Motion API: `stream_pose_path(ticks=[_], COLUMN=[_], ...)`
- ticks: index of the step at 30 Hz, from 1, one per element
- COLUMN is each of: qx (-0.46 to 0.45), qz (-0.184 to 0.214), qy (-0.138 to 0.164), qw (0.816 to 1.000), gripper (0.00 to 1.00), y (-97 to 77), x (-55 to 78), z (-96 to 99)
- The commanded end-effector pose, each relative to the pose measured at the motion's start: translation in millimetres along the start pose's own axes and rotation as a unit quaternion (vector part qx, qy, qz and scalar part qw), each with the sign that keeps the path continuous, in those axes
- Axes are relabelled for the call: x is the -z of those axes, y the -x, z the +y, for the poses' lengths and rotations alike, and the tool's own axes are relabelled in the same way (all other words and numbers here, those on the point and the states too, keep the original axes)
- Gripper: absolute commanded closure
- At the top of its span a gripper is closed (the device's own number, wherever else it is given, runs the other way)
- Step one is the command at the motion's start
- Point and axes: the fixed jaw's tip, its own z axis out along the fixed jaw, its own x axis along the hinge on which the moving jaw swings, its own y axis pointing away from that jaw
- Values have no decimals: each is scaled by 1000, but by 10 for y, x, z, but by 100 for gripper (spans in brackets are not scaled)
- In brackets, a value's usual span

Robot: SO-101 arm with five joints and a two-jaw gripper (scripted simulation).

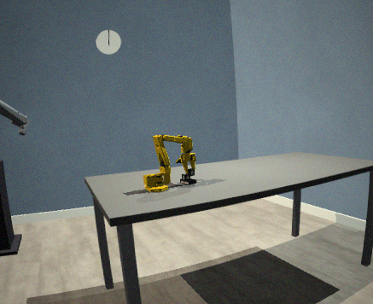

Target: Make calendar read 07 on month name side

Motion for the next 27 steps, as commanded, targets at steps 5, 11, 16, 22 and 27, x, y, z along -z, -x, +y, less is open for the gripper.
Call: stream_pose_path(ticks=[5,11,16,22,27], qx=[0,0,0,0,0], qz=[0,0,0,0,0], qy=[-15,-15,-15,-15,-15], qw=[1000,1000,1000,1000,1000], gripper=[100,100,100,100,100], y=[4,3,3,2,1], x=[17,-24,-37,-44,-78], z=[-30,-28,-27,-27,-25])
